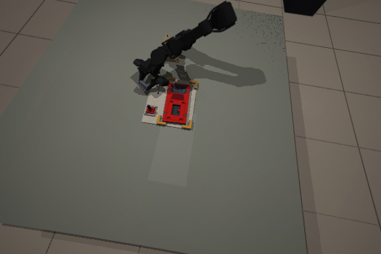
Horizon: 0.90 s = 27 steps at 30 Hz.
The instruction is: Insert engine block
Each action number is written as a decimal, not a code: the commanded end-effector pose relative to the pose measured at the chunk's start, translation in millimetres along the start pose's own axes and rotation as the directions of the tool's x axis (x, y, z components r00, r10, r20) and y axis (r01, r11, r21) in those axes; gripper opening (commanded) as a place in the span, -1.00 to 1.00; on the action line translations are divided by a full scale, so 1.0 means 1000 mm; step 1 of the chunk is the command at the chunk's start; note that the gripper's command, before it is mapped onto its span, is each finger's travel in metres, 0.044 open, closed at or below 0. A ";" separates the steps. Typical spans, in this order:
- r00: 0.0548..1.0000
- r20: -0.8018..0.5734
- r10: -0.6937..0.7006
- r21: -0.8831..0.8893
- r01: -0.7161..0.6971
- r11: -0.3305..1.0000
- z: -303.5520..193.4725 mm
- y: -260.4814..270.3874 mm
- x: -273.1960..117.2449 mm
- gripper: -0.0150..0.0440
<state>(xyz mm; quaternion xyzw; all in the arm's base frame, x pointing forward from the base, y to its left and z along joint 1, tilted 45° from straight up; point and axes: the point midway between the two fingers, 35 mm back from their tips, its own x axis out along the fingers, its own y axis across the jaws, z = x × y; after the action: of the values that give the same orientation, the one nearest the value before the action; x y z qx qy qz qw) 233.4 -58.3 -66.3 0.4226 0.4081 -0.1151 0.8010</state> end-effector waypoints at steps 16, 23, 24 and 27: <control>1.000 -0.012 -0.004 0.004 0.004 1.000 0.003 0.000 -0.012 1.00; 1.000 -0.017 -0.006 0.006 0.007 1.000 0.006 0.000 -0.042 1.00; 1.000 -0.017 -0.006 0.006 0.006 1.000 0.006 0.000 -0.044 1.00; 1.000 -0.017 -0.006 0.006 0.006 1.000 0.006 0.000 -0.045 1.00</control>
<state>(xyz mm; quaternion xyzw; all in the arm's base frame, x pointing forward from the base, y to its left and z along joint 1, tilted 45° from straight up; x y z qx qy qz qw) 211.2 -69.7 -35.0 0.4251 0.4150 -0.1186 0.7956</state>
